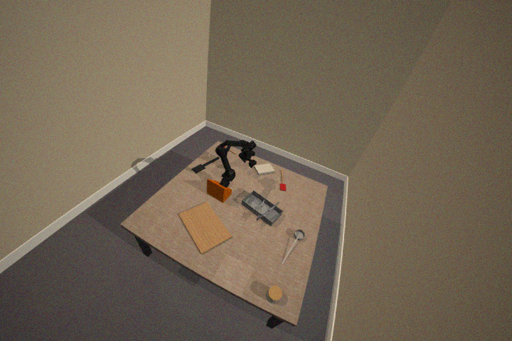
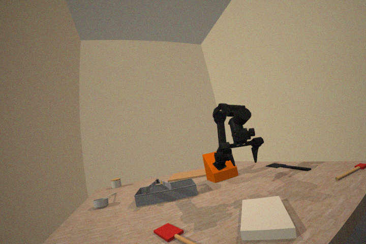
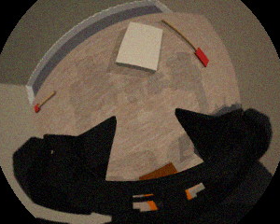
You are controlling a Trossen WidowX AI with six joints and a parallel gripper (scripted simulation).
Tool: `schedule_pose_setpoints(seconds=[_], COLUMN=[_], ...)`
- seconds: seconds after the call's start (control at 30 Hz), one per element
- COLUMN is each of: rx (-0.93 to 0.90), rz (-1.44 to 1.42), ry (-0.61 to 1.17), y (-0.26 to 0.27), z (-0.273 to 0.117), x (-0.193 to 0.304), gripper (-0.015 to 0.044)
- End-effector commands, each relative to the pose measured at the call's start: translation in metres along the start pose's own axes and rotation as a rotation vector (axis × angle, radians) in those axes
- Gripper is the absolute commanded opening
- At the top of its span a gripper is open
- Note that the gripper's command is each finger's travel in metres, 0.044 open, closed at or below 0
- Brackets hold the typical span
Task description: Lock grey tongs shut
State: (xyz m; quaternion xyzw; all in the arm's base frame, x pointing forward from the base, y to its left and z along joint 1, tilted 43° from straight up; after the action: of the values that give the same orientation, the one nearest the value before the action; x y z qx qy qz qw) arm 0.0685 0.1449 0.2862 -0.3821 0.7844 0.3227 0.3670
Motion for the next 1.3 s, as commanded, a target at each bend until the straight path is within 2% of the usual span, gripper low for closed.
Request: schedule_pose_setpoints(seconds=[0.0, 0.23, 0.53, 0.97, 1.17, 1.27], rx=[0.128, 0.315, 0.474, 0.513, 0.439, 0.415], rz=[0.253, 0.710, 1.374, 2.321, 2.728, 2.810], ry=[0.118, 0.220, 0.273, 0.201, 0.121, 0.103], y=[-0.030, -0.110, -0.235, -0.391, -0.439, -0.446], z=[0.025, 0.056, 0.062, 0.014, -0.020, -0.027], x=[-0.020, -0.039, -0.028, 0.064, 0.128, 0.142], gripper=[0.0440, 0.0440, 0.0440, 0.0440, 0.0440, 0.0440])
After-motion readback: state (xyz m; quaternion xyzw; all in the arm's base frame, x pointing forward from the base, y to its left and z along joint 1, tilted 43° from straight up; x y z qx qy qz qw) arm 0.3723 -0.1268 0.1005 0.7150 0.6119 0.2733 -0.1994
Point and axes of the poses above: the point midway between the two fingers, 35 mm back from their tips, its own z axis out along the fingers, its own y axis across the jaws, x = y × z, the point moved 3 cm from there along -z, back along the fingers, and after that the axes turned 2 degrees about z, right-handed, at the moved point
